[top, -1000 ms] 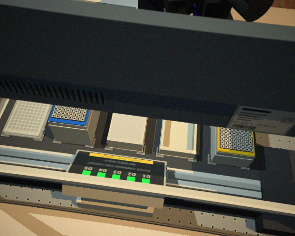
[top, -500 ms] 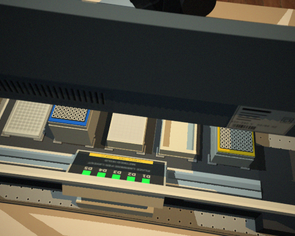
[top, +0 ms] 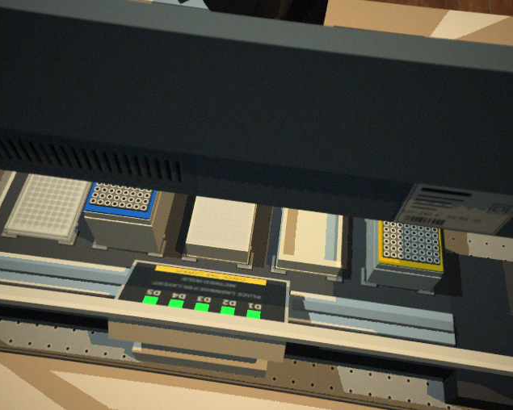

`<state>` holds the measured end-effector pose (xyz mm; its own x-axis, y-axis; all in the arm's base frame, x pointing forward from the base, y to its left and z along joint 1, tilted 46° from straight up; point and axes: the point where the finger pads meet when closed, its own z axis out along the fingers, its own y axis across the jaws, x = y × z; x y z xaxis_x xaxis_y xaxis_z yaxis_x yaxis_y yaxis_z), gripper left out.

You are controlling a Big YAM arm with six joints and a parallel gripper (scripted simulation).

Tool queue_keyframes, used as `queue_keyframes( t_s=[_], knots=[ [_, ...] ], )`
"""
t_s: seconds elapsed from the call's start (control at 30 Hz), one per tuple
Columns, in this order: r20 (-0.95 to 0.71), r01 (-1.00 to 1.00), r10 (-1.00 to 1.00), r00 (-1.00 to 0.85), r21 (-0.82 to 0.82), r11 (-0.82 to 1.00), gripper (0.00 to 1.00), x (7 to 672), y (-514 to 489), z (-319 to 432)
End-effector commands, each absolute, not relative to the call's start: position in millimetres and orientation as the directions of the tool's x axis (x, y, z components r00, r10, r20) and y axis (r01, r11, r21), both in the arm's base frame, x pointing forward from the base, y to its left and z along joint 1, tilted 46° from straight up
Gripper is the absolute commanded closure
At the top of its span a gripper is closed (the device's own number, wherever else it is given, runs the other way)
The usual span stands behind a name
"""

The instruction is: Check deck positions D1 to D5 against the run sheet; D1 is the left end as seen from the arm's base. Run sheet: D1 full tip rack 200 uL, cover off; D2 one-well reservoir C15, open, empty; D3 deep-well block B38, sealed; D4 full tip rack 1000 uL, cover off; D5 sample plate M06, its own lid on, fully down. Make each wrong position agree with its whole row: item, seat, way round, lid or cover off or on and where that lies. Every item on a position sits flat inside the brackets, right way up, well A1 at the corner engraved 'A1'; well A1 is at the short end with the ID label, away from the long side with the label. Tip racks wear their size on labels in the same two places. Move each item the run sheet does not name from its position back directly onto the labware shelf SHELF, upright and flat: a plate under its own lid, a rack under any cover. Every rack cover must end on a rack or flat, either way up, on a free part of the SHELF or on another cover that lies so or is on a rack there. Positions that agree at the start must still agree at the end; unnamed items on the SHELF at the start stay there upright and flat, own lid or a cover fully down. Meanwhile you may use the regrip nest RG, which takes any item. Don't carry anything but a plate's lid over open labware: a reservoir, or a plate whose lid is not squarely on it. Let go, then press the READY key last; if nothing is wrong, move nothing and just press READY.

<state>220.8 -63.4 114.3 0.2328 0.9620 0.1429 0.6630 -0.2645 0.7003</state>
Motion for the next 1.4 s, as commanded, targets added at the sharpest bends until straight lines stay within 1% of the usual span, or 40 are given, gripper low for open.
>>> queue_keyframes(
  t_s=[0.0,0.1,1.37],
  knots=[
    [0.075,0.675,0.983,0.168,0.718,-0.170,1.00,223,-70,116],
    [0.055,0.651,0.985,0.166,0.744,-0.151,1.00,227,-91,136],
    [0.042,0.671,0.984,0.174,0.726,-0.150,1.00,195,-268,115]
  ],
)
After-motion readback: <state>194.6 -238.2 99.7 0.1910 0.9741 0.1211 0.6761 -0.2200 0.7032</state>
